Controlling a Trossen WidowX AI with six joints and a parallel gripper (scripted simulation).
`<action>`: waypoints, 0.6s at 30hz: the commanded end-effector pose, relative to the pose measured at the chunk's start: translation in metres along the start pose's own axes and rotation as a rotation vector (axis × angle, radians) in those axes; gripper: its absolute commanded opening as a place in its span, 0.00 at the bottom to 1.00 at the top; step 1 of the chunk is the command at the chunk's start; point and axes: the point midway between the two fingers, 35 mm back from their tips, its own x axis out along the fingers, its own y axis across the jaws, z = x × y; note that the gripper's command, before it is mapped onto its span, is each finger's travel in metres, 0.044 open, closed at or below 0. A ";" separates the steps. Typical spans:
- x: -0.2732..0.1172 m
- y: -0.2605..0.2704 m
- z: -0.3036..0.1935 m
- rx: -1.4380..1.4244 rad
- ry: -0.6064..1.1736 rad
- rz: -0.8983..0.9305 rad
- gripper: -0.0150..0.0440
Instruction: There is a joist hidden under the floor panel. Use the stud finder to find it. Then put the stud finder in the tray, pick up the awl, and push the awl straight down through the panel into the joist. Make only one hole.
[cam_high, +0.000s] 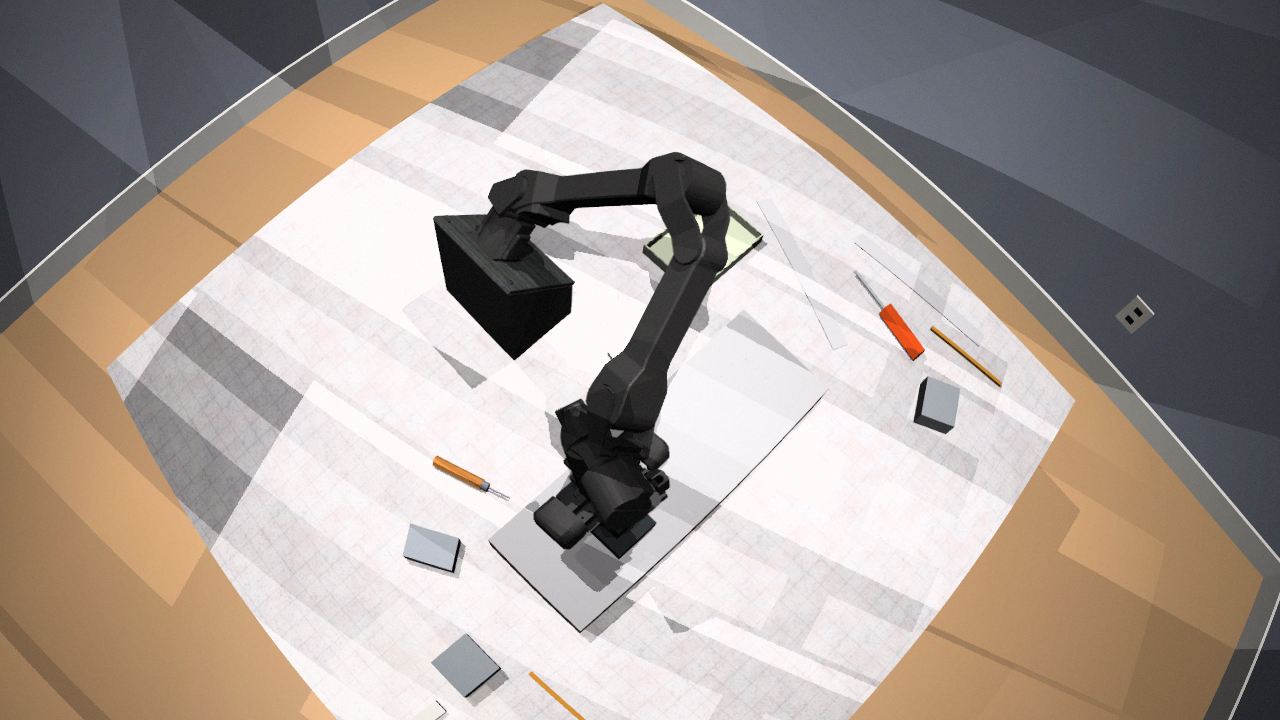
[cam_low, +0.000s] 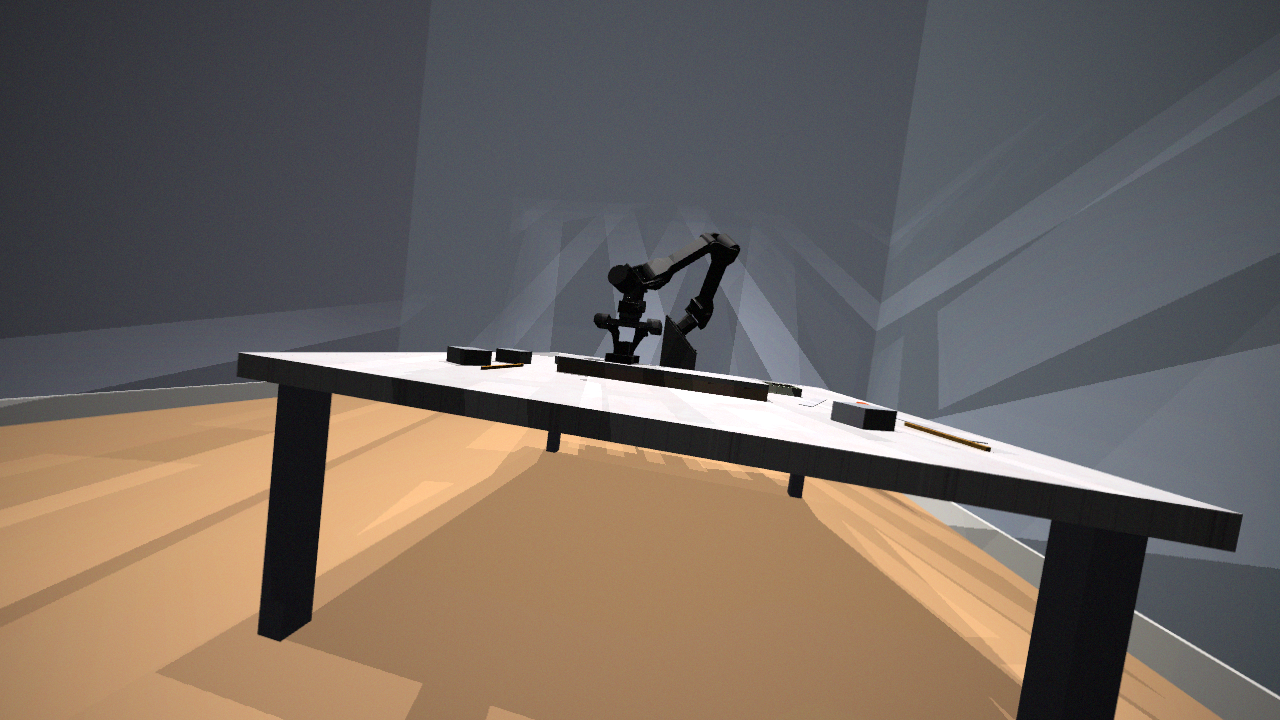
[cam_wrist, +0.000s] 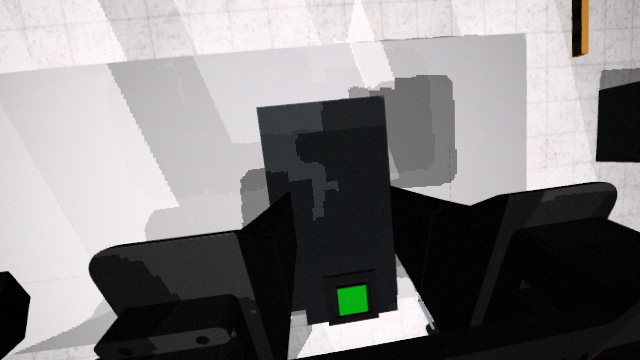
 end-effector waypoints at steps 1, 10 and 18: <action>0.000 -0.018 -0.001 -0.002 0.000 -0.002 0.25; 0.000 -0.047 0.000 -0.003 0.000 -0.004 0.25; -0.001 -0.074 0.000 -0.004 -0.001 -0.005 0.25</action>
